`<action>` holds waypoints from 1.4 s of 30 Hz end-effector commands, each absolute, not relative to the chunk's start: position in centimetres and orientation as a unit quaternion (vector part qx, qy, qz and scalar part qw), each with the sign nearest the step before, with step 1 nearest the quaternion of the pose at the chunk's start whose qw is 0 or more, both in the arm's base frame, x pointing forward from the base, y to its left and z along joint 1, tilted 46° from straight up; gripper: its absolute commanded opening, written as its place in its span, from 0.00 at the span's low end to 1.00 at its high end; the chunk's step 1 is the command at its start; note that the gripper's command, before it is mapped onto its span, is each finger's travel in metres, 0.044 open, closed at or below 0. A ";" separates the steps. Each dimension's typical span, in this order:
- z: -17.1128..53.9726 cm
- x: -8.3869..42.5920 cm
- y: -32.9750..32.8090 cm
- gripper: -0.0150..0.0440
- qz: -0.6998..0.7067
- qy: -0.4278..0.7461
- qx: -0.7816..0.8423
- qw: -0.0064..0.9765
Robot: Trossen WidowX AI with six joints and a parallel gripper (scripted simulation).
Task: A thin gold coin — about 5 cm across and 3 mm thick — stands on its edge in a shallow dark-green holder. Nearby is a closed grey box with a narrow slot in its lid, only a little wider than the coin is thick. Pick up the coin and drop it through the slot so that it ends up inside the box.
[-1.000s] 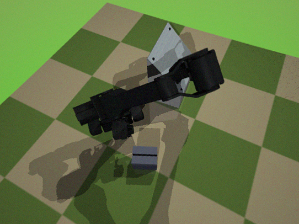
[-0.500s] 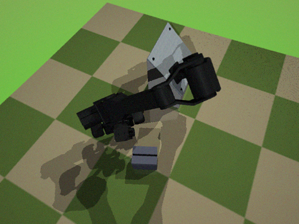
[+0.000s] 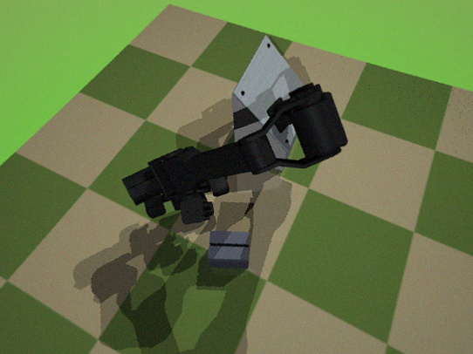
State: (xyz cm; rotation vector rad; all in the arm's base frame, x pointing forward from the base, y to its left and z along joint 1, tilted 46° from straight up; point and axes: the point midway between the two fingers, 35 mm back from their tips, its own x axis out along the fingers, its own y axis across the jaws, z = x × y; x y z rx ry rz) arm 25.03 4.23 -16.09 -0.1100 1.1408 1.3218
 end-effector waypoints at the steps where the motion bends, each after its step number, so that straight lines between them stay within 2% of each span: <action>1: -16.0 25.0 4.2 0.25 0.579 0.502 -0.046 0.642; 42: -9.6 26.7 -2.5 0.25 0.583 0.496 -0.055 0.641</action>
